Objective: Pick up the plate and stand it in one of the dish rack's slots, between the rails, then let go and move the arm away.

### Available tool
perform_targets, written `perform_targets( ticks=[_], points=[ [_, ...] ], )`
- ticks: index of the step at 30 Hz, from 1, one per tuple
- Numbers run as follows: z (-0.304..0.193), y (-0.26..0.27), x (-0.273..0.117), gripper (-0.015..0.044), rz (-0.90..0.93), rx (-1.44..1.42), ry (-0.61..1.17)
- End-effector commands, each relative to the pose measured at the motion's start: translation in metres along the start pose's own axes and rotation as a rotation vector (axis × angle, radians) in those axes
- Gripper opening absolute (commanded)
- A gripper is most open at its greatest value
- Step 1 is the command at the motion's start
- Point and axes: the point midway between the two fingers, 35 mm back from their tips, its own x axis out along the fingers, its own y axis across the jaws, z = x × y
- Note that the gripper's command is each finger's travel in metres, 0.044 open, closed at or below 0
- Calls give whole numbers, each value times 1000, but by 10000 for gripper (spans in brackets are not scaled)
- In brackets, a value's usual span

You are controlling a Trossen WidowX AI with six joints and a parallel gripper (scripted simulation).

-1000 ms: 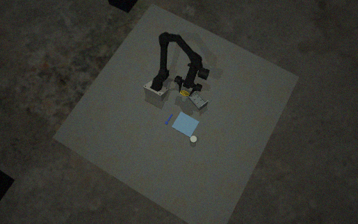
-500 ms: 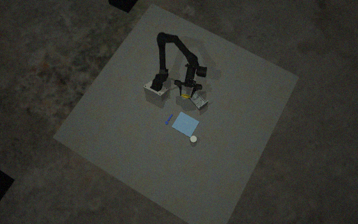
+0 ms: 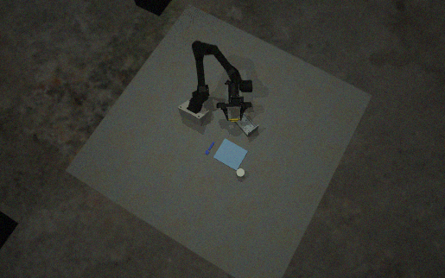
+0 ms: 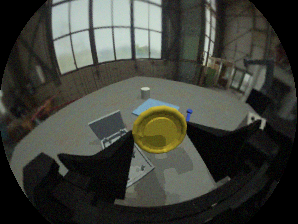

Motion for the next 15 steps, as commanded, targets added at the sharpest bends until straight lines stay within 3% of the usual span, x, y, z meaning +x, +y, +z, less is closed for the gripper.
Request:
perform_targets(
  ticks=[1,15],
  points=[
    [-2,1,-2,0,59,-12,-55],
    [-12,10,-14,0,279,-41,-217]
  ],
)
